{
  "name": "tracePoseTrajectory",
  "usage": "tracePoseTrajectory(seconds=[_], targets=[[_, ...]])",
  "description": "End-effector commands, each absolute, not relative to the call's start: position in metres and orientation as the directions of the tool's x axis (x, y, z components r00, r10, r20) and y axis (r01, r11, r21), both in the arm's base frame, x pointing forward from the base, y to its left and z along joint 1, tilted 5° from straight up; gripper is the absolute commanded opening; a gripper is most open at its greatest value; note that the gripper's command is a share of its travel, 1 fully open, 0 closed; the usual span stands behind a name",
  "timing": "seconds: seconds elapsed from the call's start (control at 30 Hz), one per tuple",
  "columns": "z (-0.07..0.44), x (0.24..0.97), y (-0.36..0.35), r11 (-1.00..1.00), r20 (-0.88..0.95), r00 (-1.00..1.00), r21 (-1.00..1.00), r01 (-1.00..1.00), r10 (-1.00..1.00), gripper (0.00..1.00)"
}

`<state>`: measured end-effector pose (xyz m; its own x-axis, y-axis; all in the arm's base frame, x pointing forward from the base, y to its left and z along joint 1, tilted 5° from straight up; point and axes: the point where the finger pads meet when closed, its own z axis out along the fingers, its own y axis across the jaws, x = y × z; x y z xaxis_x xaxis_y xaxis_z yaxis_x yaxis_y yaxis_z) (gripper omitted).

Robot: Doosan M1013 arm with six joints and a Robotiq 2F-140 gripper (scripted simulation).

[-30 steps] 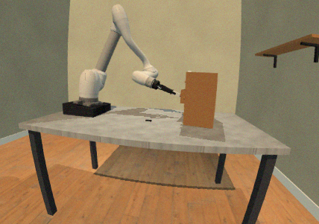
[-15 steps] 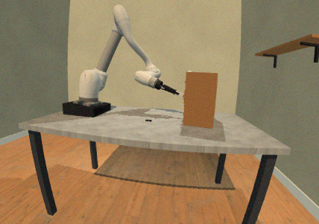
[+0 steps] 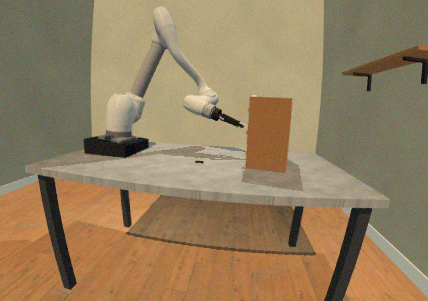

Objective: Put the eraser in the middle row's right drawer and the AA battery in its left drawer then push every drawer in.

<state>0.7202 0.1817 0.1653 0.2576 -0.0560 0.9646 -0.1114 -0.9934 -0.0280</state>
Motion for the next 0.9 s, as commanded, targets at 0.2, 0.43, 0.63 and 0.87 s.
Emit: tracePoseTrajectory(seconds=[0.2,0.43,0.63,0.87], targets=[[0.165,0.7311,0.1799,-0.994,0.964,0.261,-0.025,-0.11,-0.054,0.0],[0.1653,0.735,0.1795,-0.994,0.964,0.261,-0.025,-0.11,-0.054,0.0],[0.1654,0.7361,0.1793,-0.994,0.964,0.261,-0.025,-0.11,-0.054,0.0],[0.1654,0.7366,0.1793,-0.994,0.964,0.261,-0.025,-0.11,-0.054,0.0]])
